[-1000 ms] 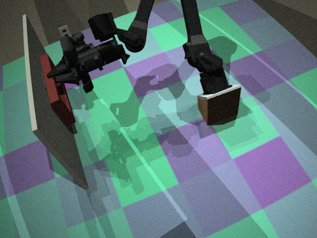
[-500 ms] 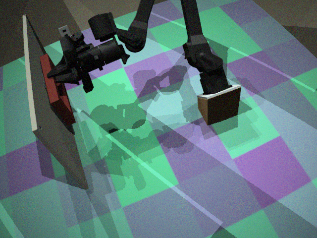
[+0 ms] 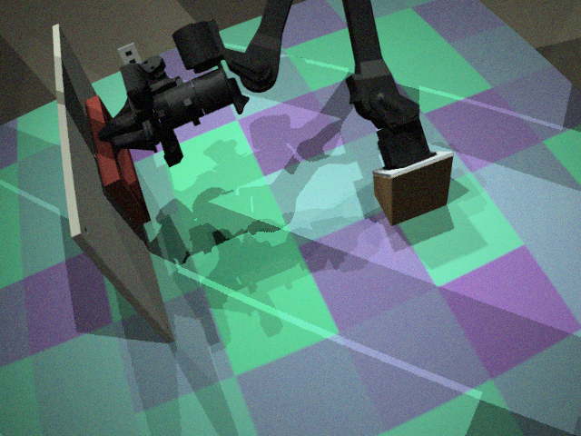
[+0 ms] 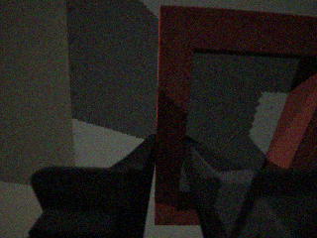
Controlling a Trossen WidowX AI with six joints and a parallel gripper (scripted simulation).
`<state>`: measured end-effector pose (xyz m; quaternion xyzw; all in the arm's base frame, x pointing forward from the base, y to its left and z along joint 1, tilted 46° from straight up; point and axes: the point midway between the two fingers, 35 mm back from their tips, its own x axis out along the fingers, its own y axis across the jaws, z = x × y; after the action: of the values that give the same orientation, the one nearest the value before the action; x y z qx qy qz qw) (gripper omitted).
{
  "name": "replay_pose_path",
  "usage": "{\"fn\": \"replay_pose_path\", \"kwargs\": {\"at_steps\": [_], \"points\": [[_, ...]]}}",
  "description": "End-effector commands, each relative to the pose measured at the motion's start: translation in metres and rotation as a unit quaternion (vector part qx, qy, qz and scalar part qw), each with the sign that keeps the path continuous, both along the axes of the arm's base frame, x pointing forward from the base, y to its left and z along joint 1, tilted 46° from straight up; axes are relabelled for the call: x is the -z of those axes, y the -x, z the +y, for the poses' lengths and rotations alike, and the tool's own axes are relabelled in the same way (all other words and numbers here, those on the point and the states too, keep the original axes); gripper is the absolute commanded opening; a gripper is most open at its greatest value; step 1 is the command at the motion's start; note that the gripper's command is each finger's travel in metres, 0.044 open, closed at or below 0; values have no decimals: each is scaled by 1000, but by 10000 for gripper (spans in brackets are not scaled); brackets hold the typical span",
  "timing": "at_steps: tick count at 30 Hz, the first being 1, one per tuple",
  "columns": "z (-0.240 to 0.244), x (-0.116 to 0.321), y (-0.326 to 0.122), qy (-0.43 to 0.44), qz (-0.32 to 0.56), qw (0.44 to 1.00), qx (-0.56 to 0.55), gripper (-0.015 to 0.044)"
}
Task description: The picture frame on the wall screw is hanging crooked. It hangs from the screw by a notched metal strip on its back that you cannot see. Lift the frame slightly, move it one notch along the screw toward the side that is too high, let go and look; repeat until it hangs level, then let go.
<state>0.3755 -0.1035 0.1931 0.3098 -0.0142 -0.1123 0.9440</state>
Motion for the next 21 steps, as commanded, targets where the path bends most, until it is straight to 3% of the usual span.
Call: {"fn": "replay_pose_path", "kwargs": {"at_steps": [1, 21], "points": [[3, -7, -1, 0, -10, 1000, -6, 0], [2, -10, -1, 0, -10, 1000, -6, 0]]}}
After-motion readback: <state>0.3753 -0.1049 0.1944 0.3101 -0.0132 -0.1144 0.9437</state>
